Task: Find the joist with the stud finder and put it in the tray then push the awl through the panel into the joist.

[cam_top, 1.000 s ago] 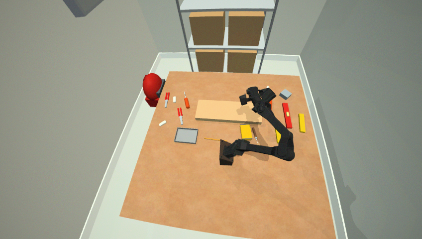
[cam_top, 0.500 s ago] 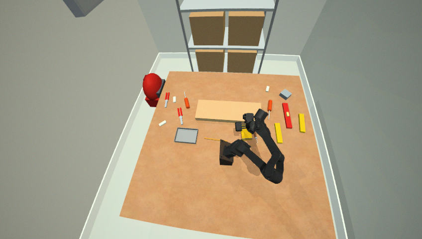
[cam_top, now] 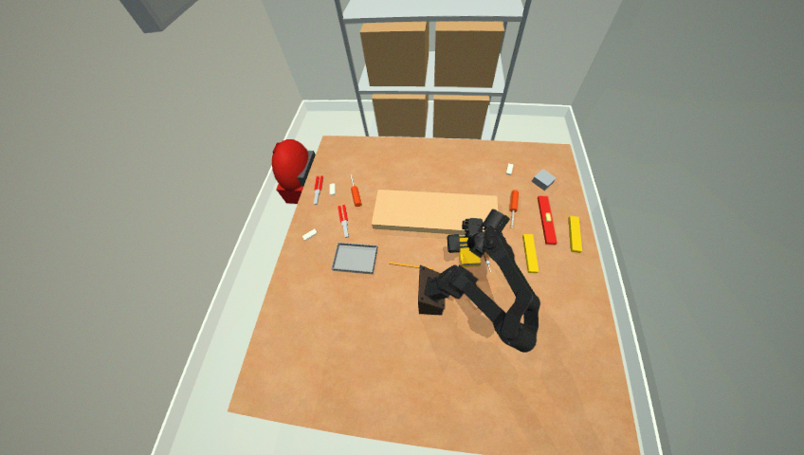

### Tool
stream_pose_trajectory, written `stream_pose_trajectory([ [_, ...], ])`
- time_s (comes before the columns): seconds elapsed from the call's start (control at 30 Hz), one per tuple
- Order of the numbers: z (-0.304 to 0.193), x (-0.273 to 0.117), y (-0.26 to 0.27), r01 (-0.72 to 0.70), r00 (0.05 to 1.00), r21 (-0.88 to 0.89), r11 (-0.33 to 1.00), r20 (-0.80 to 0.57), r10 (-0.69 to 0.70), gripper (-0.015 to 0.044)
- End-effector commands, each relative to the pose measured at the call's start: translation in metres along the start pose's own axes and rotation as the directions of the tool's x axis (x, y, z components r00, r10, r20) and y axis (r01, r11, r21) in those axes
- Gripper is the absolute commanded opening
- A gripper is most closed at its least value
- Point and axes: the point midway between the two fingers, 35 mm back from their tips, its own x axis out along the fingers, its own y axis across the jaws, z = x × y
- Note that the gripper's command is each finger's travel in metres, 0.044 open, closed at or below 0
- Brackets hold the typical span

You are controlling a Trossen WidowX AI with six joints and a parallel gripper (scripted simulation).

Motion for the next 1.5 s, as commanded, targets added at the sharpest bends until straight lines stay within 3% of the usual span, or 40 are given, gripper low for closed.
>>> stream_pose_trajectory([
  [0.0,-0.002,0.004,0.001,-0.001,1.000,0.002,1.000,-0.005,0.001,0.0440],
  [1.03,-0.023,0.046,0.001,0.003,1.000,0.000,1.000,-0.005,-0.003,0.0440],
  [1.47,-0.023,0.046,0.001,0.003,1.000,0.000,1.000,-0.005,-0.003,0.0353],
])
